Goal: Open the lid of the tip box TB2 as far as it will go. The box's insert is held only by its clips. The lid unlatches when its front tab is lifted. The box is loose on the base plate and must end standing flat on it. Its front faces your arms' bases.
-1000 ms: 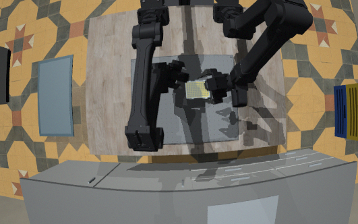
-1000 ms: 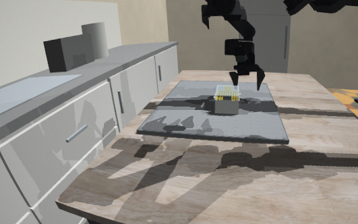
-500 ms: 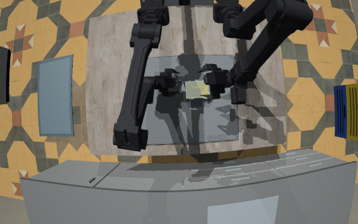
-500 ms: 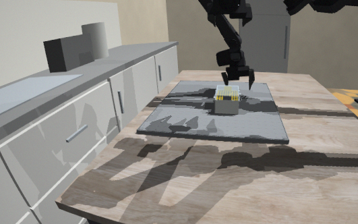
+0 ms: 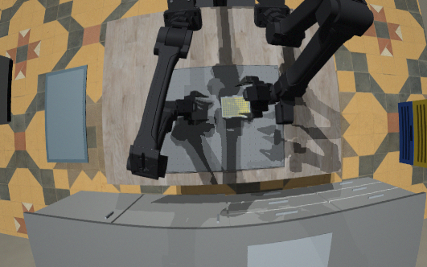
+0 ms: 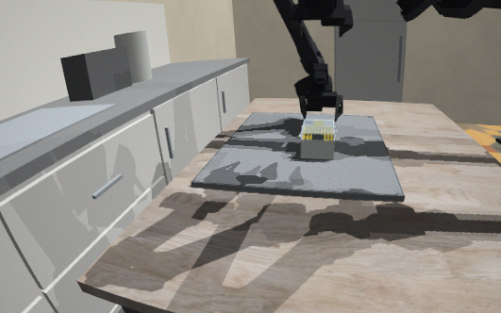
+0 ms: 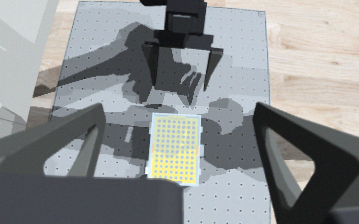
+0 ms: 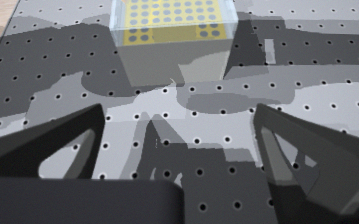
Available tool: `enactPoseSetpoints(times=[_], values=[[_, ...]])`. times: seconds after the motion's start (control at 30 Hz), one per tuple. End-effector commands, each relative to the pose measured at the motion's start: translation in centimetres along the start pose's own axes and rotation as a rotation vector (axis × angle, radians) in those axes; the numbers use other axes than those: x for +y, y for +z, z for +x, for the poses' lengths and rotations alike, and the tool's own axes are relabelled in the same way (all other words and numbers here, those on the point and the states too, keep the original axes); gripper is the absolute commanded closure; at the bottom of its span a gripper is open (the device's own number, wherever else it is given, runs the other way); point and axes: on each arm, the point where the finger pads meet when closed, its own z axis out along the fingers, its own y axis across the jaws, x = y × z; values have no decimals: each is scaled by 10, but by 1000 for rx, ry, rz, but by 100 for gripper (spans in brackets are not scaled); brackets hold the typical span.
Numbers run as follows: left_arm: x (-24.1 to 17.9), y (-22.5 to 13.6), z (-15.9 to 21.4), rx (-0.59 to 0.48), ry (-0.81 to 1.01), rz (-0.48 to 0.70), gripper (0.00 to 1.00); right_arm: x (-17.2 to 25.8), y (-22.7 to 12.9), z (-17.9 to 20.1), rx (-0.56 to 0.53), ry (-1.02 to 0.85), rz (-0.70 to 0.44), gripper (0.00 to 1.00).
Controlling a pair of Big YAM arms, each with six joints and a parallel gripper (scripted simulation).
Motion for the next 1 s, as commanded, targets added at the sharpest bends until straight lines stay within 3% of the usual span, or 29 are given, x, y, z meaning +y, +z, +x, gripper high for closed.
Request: enactPoseSetpoints(times=[0.0,0.6,0.97], values=[[4,-1,-2,-5,16,-4,0,3,0,-1,-30,-12,-14,0],[2,-1,-2,-6,21,2,0,4,25,-6,-73,-30,-49,0],[4,-1,11,68,12,-6,0,18,38,-11,-55,-20,-73,0]])
